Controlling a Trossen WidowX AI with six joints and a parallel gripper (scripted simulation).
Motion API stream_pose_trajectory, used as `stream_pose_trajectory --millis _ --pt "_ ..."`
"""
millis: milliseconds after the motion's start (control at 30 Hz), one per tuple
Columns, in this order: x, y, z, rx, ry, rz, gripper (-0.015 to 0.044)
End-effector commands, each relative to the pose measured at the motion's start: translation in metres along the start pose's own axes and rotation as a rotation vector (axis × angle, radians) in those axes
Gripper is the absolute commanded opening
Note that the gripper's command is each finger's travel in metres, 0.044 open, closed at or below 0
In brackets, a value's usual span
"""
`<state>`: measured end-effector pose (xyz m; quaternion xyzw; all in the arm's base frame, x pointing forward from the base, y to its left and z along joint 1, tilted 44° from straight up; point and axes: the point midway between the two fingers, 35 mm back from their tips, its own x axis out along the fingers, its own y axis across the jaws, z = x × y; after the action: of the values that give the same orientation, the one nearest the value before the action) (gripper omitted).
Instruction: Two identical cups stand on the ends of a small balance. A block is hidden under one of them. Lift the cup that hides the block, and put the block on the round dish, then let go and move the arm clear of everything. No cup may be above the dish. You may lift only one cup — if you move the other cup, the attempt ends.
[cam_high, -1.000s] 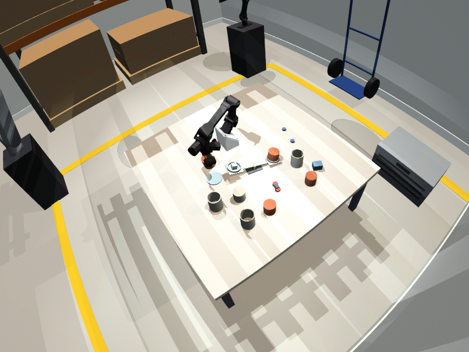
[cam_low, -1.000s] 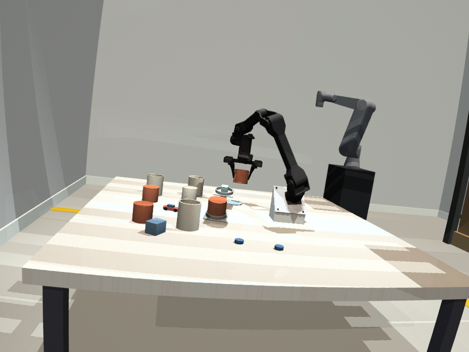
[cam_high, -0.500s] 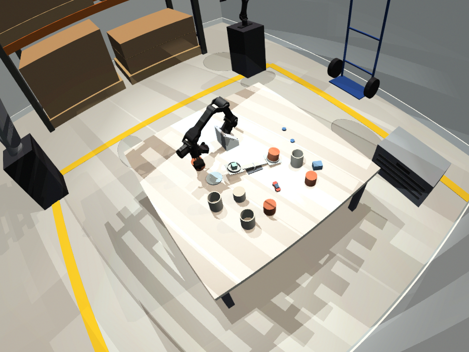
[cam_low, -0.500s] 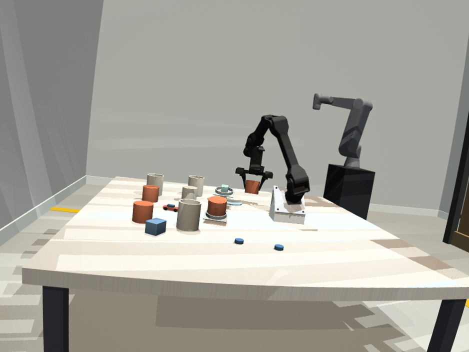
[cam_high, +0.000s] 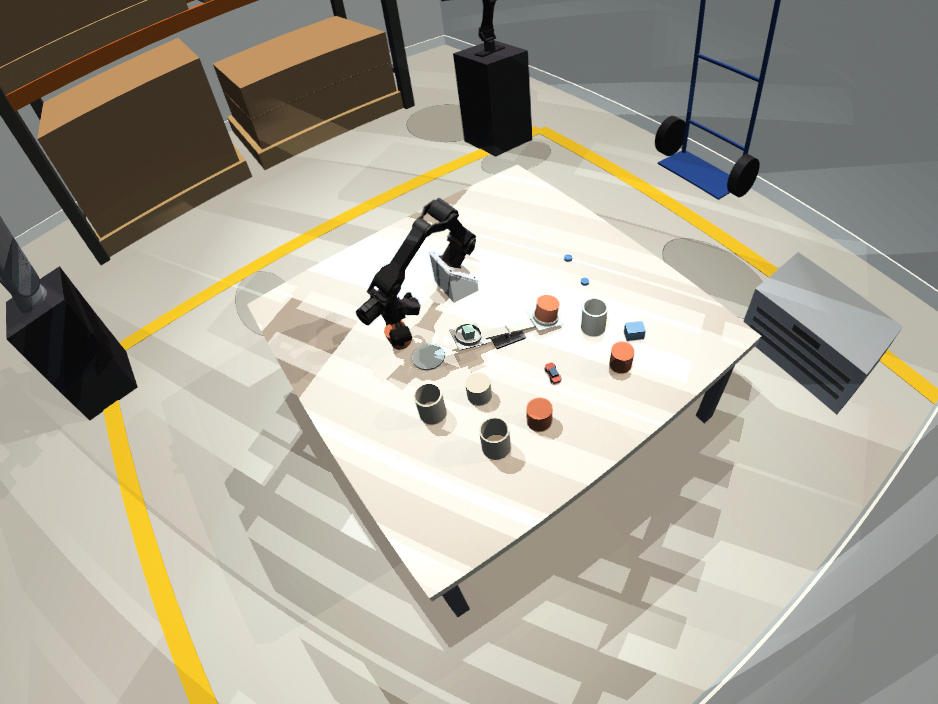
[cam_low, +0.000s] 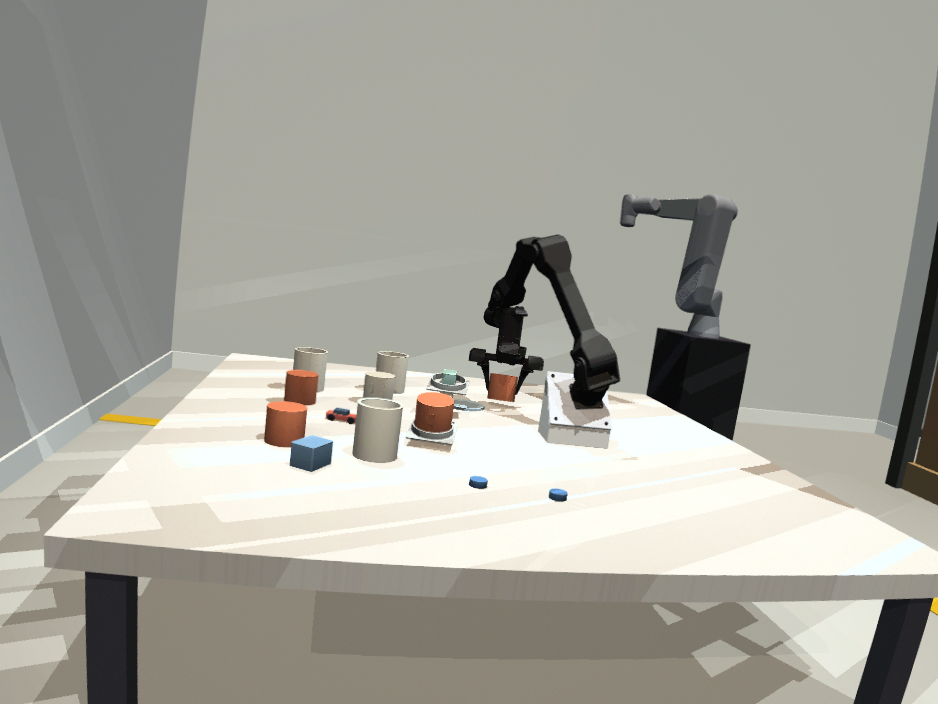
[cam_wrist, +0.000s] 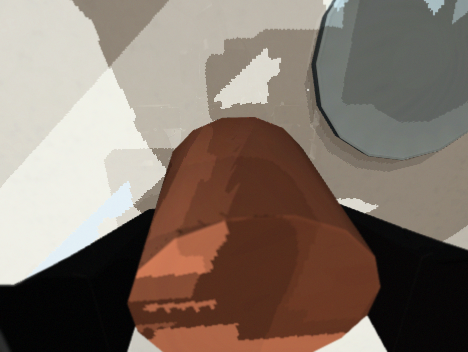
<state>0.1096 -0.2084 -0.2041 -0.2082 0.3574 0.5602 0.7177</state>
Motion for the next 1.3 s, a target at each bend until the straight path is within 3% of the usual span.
stream_pose_trajectory --millis 0,167,733,833,1000,1200,1267 --pt "0.006 0.000 0.001 0.004 -0.002 -0.003 0.0000" --pt "0.014 0.000 0.001 0.003 -0.002 -0.003 0.0000" --pt "-0.002 0.000 0.000 0.002 -0.003 0.001 0.0440" --pt "-0.041 0.000 0.000 0.004 -0.001 -0.002 0.0440" --pt "-0.044 0.000 0.000 0.004 -0.001 -0.002 0.0440" --pt "-0.072 -0.053 0.053 0.007 0.012 -0.008 0.0282" --pt "-0.081 -0.075 0.081 0.006 0.011 -0.010 0.0260"
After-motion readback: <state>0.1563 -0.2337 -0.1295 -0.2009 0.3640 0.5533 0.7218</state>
